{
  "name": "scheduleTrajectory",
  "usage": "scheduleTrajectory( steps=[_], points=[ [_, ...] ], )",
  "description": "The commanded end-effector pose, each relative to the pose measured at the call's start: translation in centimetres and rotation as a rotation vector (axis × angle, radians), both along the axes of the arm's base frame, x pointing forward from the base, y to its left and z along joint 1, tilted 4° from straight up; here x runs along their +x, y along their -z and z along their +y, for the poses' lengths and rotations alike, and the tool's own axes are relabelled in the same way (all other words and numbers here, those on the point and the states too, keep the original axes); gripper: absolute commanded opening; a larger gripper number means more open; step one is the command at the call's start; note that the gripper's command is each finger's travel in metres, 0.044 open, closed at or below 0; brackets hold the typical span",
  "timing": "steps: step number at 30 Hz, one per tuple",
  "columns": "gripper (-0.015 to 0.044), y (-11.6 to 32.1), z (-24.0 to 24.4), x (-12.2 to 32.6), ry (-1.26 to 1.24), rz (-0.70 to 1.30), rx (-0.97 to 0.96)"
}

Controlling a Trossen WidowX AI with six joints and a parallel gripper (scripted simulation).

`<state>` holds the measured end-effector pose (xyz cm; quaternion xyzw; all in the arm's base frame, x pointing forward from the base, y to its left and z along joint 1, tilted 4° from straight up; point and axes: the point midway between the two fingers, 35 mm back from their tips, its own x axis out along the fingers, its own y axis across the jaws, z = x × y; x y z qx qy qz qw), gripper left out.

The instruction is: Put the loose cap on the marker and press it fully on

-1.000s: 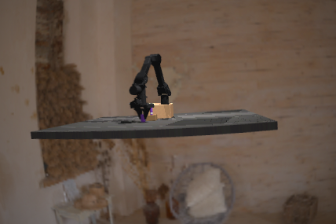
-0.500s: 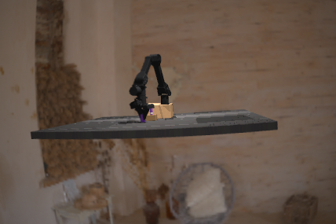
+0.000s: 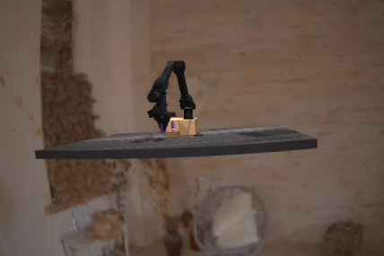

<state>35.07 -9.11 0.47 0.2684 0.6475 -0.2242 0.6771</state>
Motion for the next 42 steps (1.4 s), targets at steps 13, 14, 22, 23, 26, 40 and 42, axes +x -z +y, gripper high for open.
scheduleTrajectory(
  steps=[13,14,22,23,26,40,42],
  points=[
    [0.0000,-3.3,0.4,-1.4,-0.004,-0.013,0.001],
    [0.0000,-3.5,0.5,-1.6,-0.004,-0.013,0.001],
    [0.0000,-4.7,1.1,-3.4,-0.004,-0.012,0.001],
    [0.0000,-4.8,1.2,-3.7,-0.004,-0.012,0.001],
    [0.0000,-5.2,1.4,-4.4,-0.004,-0.011,0.001],
    [0.0000,-6.7,2.5,-7.8,-0.004,-0.009,0.002],
    [0.0000,-6.9,2.7,-8.3,-0.004,-0.009,0.002]
  ],
)
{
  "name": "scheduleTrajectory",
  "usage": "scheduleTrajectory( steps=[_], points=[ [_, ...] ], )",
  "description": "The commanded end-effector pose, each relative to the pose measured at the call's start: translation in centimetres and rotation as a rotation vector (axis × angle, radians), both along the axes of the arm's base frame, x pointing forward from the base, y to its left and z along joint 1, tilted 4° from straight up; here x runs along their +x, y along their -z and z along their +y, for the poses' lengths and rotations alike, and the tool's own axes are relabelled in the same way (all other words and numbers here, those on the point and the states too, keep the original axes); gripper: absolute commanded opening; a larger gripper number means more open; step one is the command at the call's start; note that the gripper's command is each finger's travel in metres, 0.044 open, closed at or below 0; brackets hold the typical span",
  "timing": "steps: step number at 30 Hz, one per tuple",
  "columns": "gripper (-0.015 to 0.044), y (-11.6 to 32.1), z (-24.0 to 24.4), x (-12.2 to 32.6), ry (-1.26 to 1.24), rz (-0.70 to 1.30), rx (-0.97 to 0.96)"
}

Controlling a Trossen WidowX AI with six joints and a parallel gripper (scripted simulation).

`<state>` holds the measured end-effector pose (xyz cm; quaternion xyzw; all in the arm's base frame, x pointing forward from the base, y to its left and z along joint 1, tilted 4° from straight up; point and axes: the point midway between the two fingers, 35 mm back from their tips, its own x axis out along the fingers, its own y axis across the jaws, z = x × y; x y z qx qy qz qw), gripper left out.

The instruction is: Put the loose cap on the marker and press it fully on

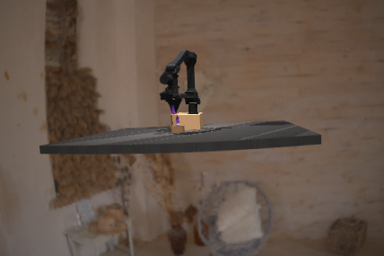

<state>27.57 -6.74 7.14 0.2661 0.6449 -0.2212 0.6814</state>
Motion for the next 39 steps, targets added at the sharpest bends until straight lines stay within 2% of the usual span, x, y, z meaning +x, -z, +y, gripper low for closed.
scheduleTrajectory(
  steps=[1,10,39],
  points=[
    [0.0000,-0.3,0.4,-1.0,0.004,0.001,0.005],
    [0.0000,-0.8,1.0,-2.9,0.004,0.002,0.005],
    [0.0000,3.1,1.1,-2.5,0.004,0.002,0.006]
  ],
)
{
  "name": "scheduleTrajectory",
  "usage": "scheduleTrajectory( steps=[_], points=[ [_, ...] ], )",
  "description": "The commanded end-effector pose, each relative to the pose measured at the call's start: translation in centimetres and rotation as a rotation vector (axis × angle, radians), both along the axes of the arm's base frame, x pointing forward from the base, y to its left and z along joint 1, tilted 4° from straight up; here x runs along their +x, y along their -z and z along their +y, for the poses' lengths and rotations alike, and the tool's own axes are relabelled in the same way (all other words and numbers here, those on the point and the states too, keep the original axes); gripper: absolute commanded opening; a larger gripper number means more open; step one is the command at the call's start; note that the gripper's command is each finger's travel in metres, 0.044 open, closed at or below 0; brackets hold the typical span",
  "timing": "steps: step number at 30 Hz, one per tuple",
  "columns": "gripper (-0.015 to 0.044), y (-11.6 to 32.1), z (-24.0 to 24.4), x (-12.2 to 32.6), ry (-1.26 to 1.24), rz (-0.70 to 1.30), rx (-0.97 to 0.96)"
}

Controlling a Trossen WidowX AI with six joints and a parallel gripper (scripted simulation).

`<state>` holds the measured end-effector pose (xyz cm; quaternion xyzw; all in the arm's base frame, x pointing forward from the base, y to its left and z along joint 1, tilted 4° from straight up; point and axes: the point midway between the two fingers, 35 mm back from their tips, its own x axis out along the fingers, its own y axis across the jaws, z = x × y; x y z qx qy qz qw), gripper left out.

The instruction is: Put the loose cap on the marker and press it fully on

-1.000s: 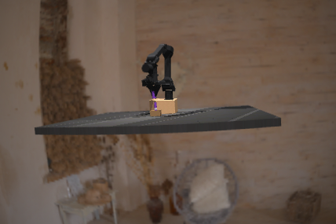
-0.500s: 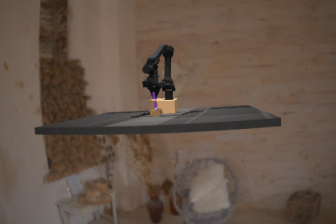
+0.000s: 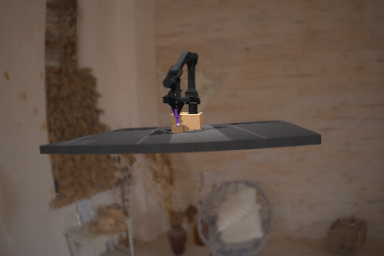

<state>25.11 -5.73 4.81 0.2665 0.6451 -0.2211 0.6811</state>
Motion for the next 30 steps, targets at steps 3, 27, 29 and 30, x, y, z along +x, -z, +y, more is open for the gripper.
scheduleTrajectory(
  steps=[3,27,29,30],
  points=[
    [0.0000,1.3,0.1,0.0,0.003,0.002,0.005],
    [0.0131,2.6,0.2,0.0,-0.001,0.003,0.002],
    [0.0184,2.6,0.2,0.0,-0.001,0.003,0.002],
    [0.0210,2.6,0.2,0.0,-0.001,0.003,0.002]
  ],
)
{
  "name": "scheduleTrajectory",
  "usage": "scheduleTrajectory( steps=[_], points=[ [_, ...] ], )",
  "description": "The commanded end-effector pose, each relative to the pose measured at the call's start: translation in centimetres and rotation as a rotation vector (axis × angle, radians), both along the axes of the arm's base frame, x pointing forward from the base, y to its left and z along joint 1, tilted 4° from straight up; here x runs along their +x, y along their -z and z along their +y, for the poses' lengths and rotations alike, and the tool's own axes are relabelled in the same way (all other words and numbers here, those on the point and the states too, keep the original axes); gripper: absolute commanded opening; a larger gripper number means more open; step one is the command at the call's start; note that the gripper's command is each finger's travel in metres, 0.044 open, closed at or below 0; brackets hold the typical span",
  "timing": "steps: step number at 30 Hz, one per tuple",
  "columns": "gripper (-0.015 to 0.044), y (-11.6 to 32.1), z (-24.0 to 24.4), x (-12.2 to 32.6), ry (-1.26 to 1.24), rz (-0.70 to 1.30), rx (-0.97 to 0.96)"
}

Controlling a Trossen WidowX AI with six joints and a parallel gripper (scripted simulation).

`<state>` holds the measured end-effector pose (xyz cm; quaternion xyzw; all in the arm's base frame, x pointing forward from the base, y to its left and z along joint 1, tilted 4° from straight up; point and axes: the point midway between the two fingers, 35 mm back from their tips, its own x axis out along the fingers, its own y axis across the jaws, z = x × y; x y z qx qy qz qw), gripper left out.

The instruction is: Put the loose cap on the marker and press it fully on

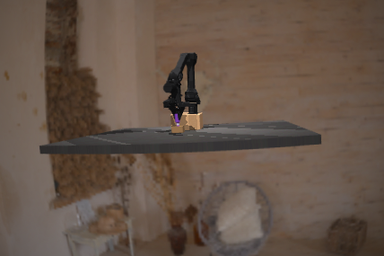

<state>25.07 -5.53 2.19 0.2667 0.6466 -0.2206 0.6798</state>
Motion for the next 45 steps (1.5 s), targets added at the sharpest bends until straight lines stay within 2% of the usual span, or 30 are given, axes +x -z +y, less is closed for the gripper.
scheduleTrajectory(
  steps=[1,9,11,16,20,22,30,37,45],
  points=[
    [0.0236,0.0,0.0,0.0,0.000,0.000,0.000],
    [0.0440,0.0,0.0,0.0,0.000,0.000,0.000],
    [0.0440,-1.0,-0.1,0.1,-0.003,-0.002,-0.001],
    [0.0440,-7.3,-0.4,-0.4,-0.001,-0.001,-0.001],
    [0.0440,-7.5,-0.4,-0.5,0.000,0.000,0.000],
    [0.0387,-7.4,-0.4,-0.5,-0.059,-0.003,-0.004],
    [0.0177,-6.5,-0.5,-0.6,-0.715,-0.034,-0.047],
    [0.0000,-6.5,-0.5,-0.6,-0.730,-0.035,-0.048],
    [0.0000,-6.5,-0.5,-0.6,-0.730,-0.035,-0.048]
  ],
)
